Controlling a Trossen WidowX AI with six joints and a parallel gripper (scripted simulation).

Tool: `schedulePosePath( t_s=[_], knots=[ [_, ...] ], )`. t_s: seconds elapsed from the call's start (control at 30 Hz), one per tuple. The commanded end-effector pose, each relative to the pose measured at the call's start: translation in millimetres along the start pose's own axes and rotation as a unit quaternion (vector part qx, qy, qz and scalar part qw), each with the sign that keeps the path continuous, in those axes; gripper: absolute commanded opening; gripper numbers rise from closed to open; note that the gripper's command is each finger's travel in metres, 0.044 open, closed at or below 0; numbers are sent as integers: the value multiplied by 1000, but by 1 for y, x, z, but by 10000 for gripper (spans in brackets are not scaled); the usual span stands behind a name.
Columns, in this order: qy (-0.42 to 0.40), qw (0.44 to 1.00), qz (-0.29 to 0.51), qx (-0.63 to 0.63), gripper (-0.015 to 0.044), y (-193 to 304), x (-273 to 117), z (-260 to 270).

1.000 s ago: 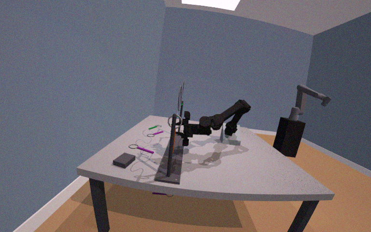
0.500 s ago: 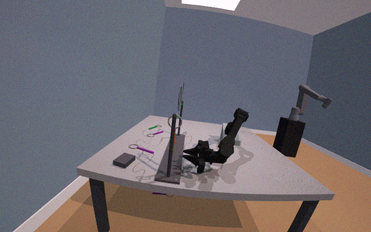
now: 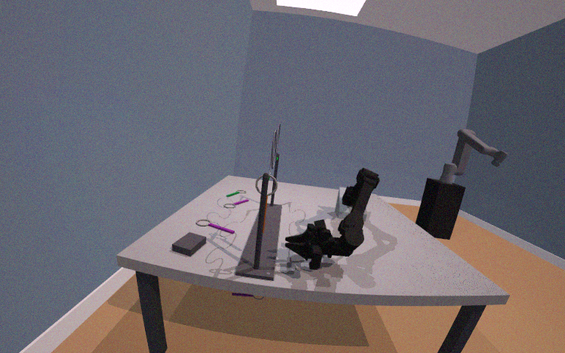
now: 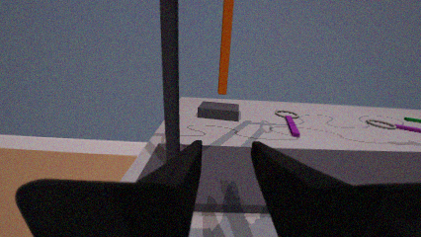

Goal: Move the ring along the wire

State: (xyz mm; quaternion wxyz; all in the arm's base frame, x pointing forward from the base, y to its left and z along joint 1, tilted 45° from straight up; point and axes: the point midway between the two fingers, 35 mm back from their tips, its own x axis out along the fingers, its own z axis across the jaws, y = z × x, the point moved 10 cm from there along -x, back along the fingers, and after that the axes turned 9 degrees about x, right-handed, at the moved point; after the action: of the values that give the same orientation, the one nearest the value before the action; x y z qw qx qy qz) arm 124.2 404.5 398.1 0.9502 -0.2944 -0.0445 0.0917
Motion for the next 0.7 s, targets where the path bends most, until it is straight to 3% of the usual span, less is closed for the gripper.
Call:
schedulePosePath(
  t_s=[0.0, 0.67],
  knots=[
    [1, 1000, -7, 7, 160, -29, 27, 6],
    [-1, 1000, -8, 7, 160, -39, 53, 9]
  ],
)
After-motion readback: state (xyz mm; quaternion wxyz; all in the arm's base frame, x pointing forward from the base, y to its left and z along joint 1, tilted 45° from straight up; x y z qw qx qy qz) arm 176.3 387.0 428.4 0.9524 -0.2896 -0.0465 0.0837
